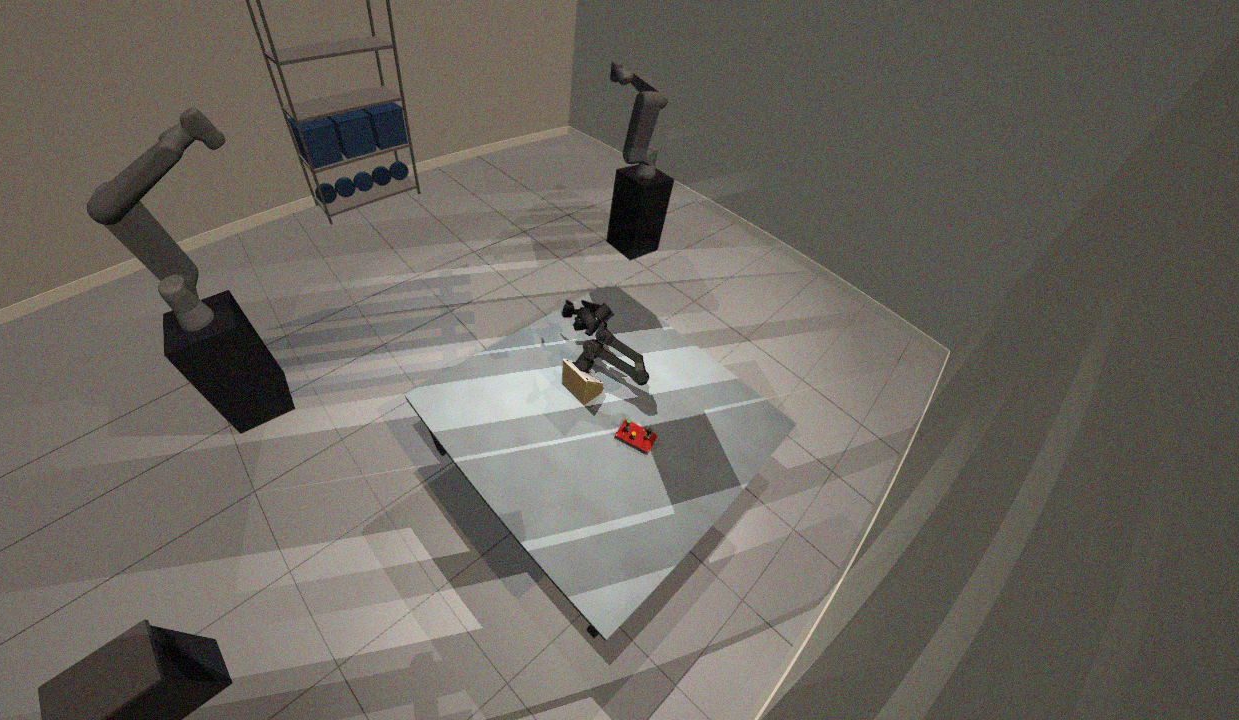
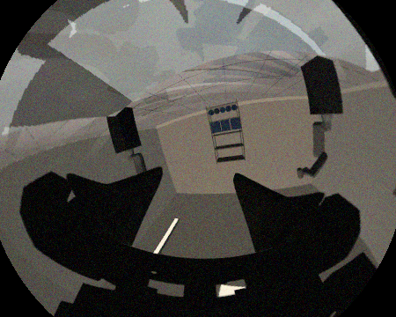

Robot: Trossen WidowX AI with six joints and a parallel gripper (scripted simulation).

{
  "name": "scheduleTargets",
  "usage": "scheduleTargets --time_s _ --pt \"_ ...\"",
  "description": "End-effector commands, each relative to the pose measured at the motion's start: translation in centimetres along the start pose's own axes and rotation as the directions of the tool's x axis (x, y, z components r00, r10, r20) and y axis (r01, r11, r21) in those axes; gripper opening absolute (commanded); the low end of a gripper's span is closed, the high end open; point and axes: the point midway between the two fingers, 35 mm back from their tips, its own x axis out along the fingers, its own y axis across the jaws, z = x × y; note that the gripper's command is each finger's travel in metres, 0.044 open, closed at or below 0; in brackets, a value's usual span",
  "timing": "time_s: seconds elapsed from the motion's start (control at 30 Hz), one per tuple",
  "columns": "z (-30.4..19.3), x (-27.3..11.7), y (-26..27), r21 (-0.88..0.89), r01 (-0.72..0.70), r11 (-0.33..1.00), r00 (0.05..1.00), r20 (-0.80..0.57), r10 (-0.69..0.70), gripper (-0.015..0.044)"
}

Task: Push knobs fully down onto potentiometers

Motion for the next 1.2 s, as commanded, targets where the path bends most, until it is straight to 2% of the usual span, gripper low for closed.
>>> scheduleTargets --time_s 0.0,0.47,0.83,1.17 --pt "0.0 0.0 -0.1 -0.004 0.004 1.0 1.0 0.0 -0.004 0.0374" --pt "-2.3 -0.7 -5.8 -0.308 0.302 0.902 0.947 -0.007 -0.32 0.0006" --pt "-3.9 -2.6 -10.4 -0.546 0.466 0.696 0.832 0.003 -0.555 0.0" --pt "-5.1 -5.3 -14.4 -0.727 0.518 0.45 0.681 0.032 -0.732 0.0"
